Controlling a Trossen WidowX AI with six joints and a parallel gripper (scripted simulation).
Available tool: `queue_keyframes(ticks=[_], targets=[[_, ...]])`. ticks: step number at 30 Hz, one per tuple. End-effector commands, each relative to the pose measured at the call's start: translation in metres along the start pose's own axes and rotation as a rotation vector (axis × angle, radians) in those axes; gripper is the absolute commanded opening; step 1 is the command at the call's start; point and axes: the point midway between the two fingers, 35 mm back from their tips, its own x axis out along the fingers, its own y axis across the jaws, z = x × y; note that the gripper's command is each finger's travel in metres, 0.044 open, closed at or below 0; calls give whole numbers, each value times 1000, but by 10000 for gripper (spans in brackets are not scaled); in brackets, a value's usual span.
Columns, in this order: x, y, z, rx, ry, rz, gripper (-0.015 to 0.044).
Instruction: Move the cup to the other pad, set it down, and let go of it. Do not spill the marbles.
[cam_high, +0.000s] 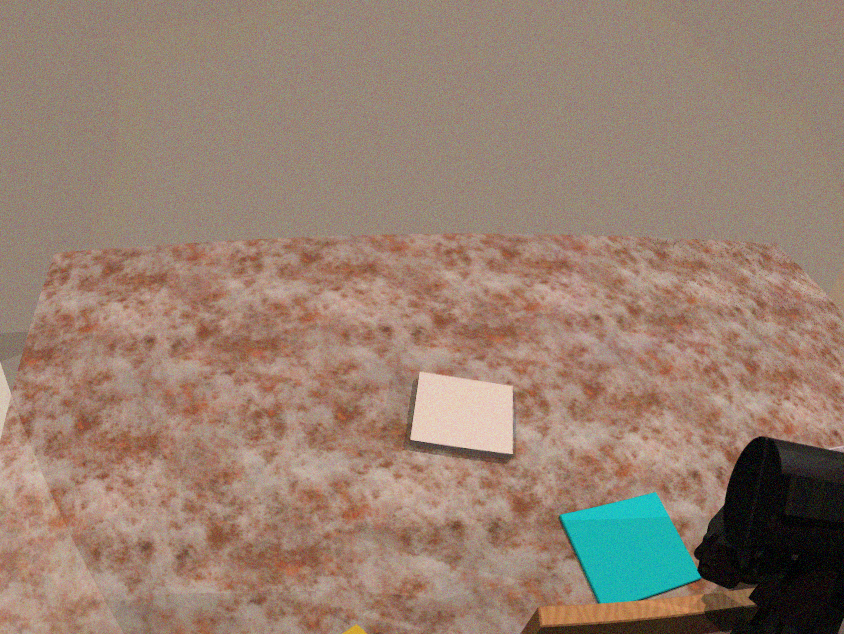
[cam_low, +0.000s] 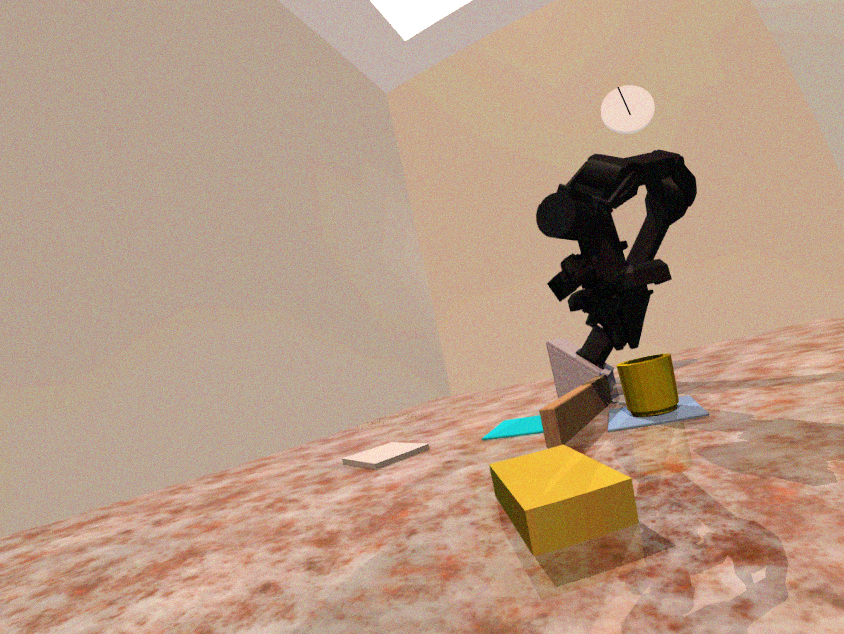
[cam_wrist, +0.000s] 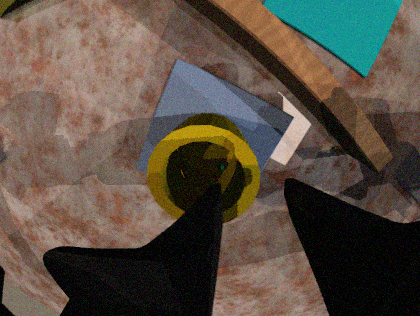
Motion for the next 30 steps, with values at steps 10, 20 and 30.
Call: queue_keyframes(ticks=[10, 20, 30], targets=[[23, 0, -1, 7, 7, -1, 167], [39, -1, -2, 7, 8, 0, 167], [54, -1, -4, 6, 11, 1, 167]])
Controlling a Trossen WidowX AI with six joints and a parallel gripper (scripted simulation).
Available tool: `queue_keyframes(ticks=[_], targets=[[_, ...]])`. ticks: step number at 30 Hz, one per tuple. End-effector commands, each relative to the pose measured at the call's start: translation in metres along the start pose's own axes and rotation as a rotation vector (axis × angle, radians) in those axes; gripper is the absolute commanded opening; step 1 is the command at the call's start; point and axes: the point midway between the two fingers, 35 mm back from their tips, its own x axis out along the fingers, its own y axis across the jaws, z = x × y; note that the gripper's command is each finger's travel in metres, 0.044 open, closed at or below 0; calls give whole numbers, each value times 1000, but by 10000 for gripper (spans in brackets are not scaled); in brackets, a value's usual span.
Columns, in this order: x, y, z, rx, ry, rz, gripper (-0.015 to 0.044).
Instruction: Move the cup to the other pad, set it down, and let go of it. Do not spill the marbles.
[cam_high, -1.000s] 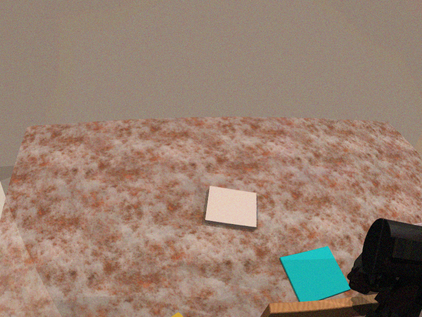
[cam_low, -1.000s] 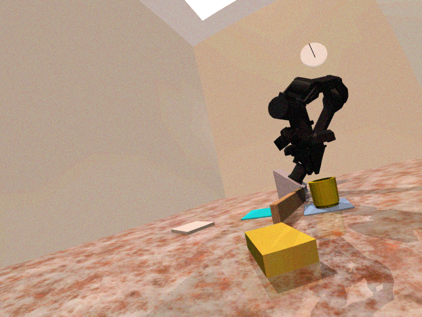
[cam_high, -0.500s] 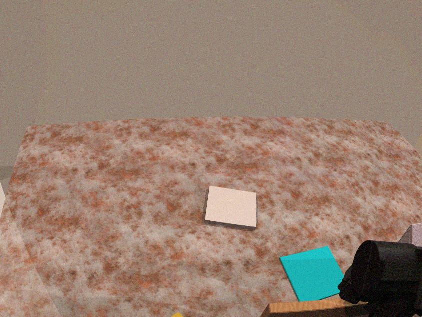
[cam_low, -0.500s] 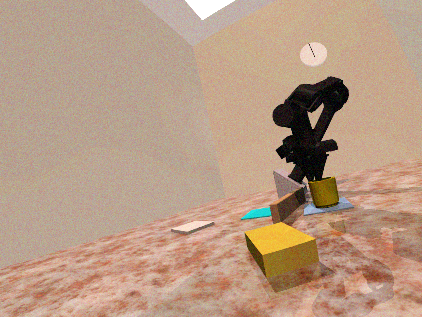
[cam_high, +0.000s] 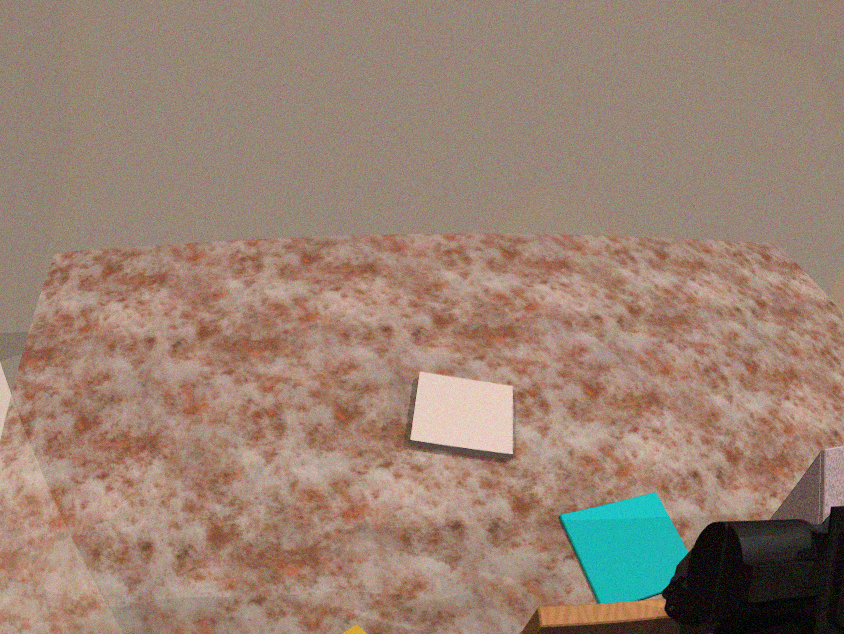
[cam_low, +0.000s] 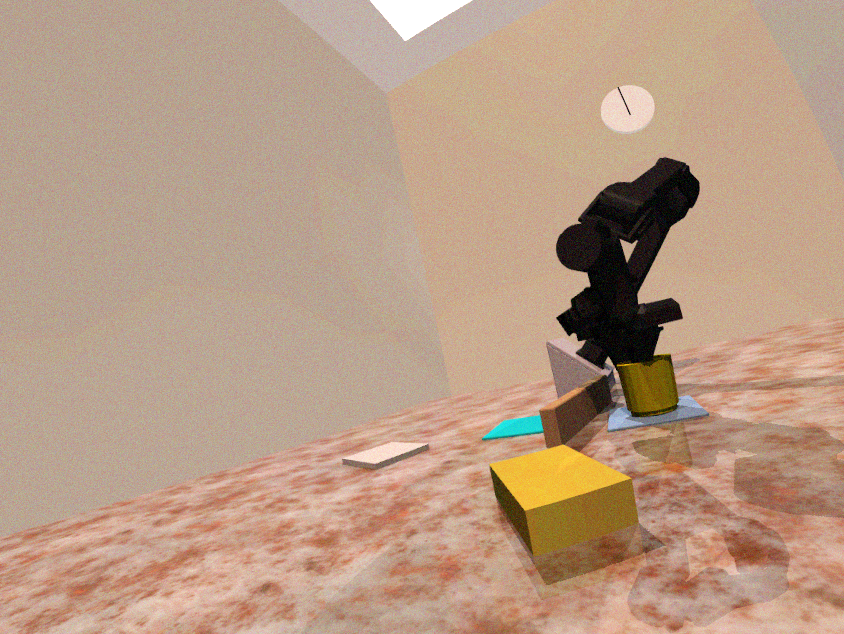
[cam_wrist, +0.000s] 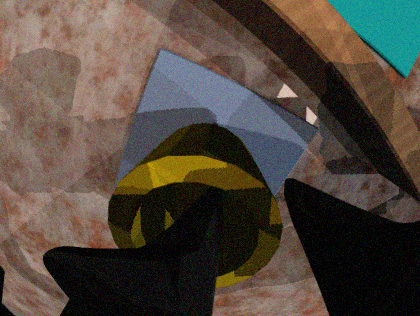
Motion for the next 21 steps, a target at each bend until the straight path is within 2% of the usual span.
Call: queue_keyframes(ticks=[1, 6, 21], targets=[[6, -2, -2, 7, 8, -1, 167], [7, -2, -2, 7, 8, -1, 167], [5, -1, -1, 0, 2, -1, 67]])
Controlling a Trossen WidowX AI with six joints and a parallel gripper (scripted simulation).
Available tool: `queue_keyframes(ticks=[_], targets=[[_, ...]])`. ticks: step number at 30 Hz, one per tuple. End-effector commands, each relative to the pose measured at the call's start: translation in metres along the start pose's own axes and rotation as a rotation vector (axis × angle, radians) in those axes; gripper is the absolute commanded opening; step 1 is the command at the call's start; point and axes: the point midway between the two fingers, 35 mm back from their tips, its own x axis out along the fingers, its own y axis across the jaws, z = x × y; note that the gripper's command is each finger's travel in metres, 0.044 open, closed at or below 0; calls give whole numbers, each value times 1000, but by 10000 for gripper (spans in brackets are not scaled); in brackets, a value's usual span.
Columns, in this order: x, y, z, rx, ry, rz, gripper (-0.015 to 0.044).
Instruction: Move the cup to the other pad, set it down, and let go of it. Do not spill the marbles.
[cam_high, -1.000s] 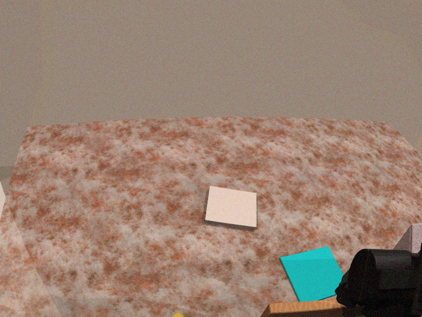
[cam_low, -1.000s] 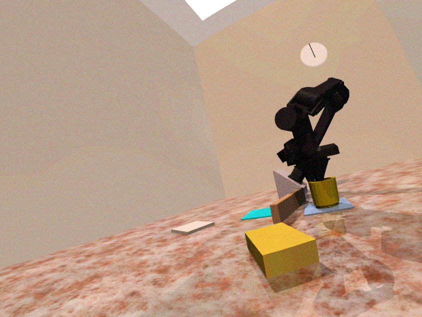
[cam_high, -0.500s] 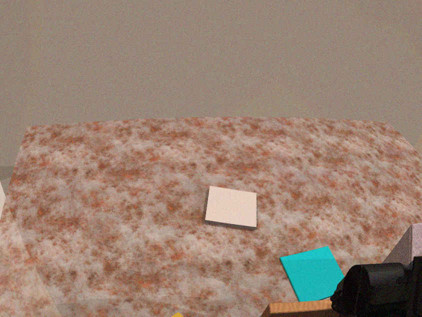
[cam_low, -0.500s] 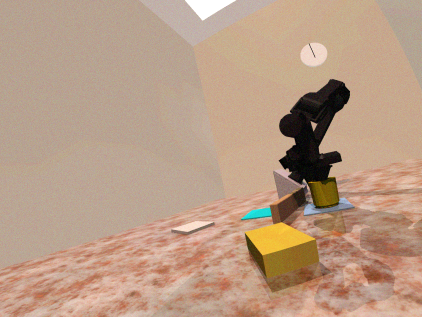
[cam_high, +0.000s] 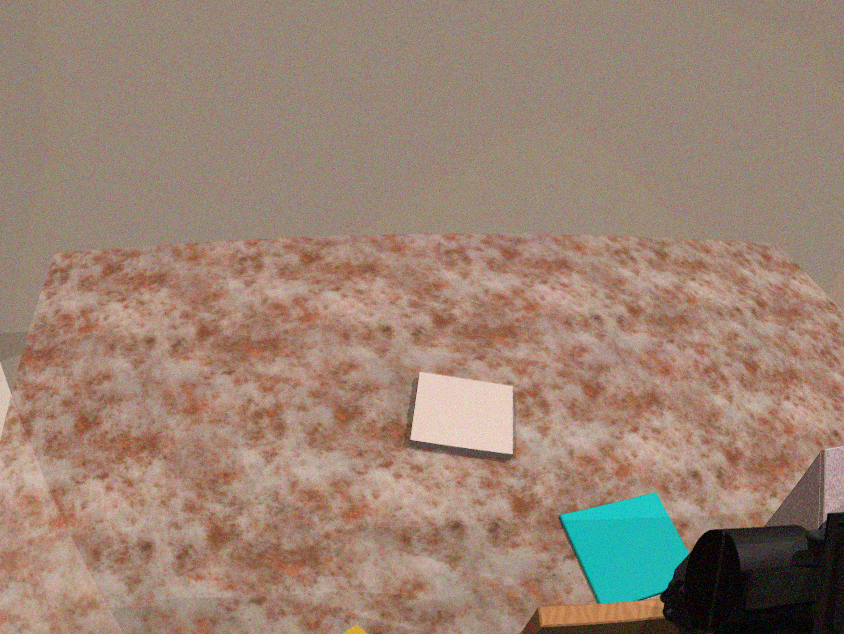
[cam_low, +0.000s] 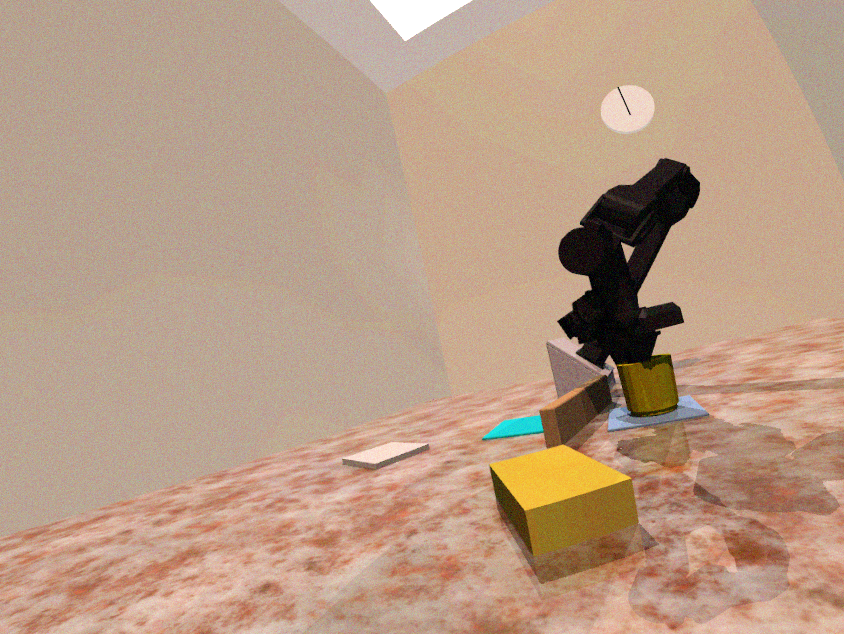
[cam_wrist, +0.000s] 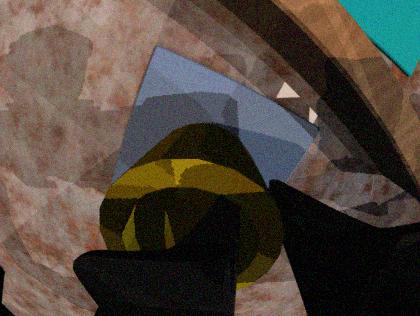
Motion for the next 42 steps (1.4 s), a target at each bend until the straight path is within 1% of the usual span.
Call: queue_keyframes(ticks=[1, 7, 8, 13, 34, 42], targets=[[0, 0, 0, -1, 0, 0, 60], [0, 0, 0, -1, 0, 0, 20], [0, 0, 0, -1, 0, 0, 0], [-7, 1, 1, 0, -1, -1, 0], [-70, 1, 4, 7, 3, -3, 0], [-69, 1, 4, 13, 3, 1, 0]])
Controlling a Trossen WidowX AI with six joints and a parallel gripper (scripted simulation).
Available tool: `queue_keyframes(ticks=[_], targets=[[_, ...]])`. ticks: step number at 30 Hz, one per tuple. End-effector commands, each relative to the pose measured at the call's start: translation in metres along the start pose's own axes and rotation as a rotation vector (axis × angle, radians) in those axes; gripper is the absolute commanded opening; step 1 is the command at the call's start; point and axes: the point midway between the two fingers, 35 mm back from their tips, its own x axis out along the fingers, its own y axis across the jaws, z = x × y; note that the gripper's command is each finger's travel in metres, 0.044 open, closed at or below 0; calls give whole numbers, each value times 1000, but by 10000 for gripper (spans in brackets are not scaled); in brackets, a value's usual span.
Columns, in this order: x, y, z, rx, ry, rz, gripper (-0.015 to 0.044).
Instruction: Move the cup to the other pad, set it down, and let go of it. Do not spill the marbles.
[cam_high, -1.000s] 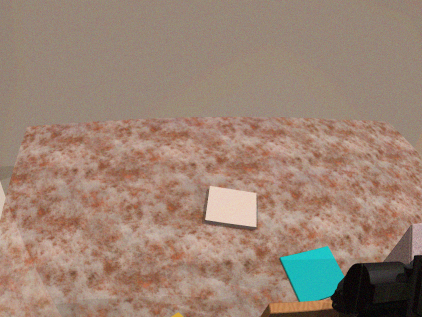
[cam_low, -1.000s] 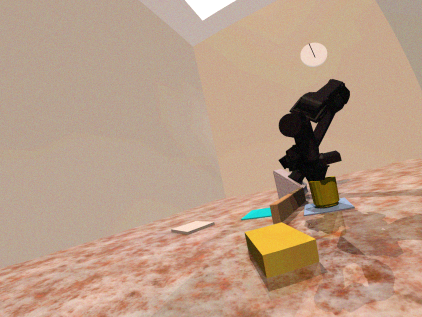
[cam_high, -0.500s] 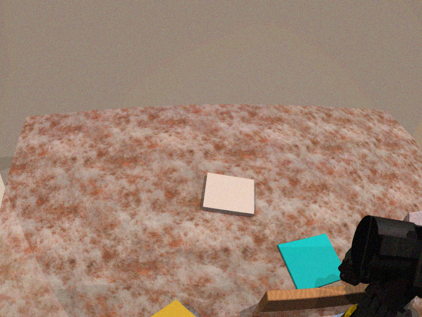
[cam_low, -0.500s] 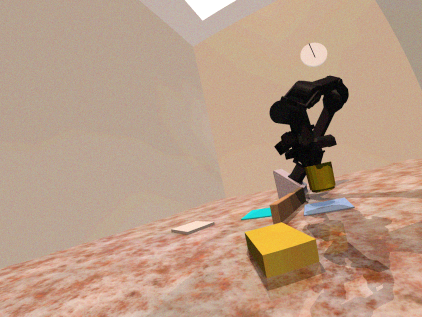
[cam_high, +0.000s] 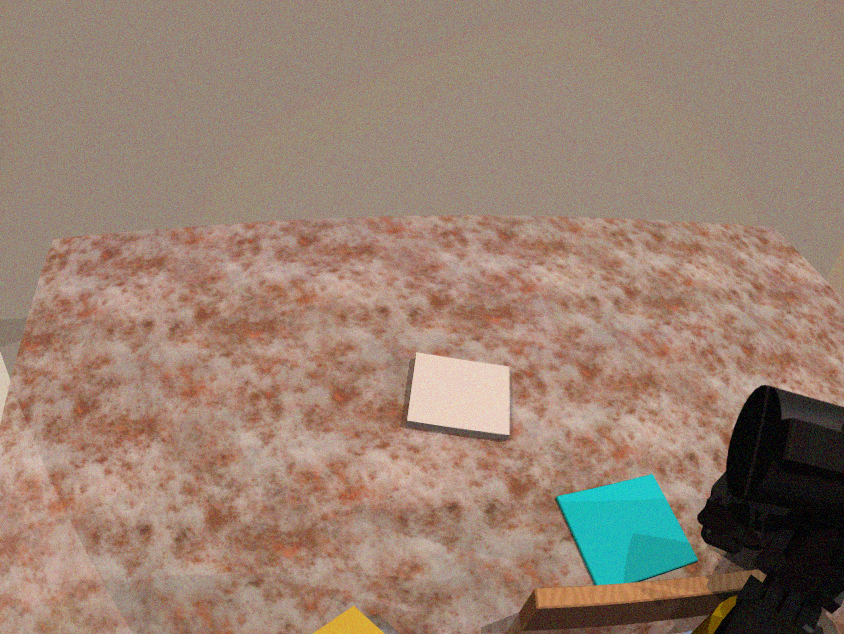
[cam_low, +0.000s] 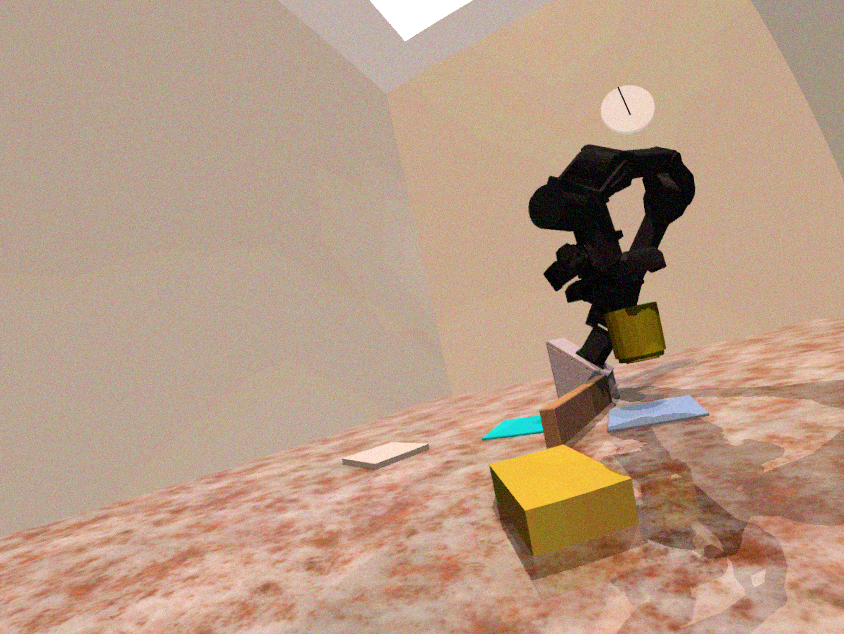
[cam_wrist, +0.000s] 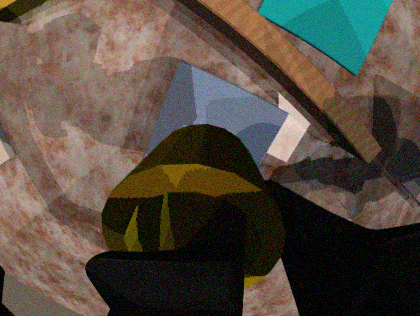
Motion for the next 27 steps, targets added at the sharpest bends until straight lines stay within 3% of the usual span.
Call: queue_keyframes(ticks=[1, 27], targets=[[0, 0, 0, 2, 0, 0, 0], [-2, -25, 28, -3, -3, -5, 0]])
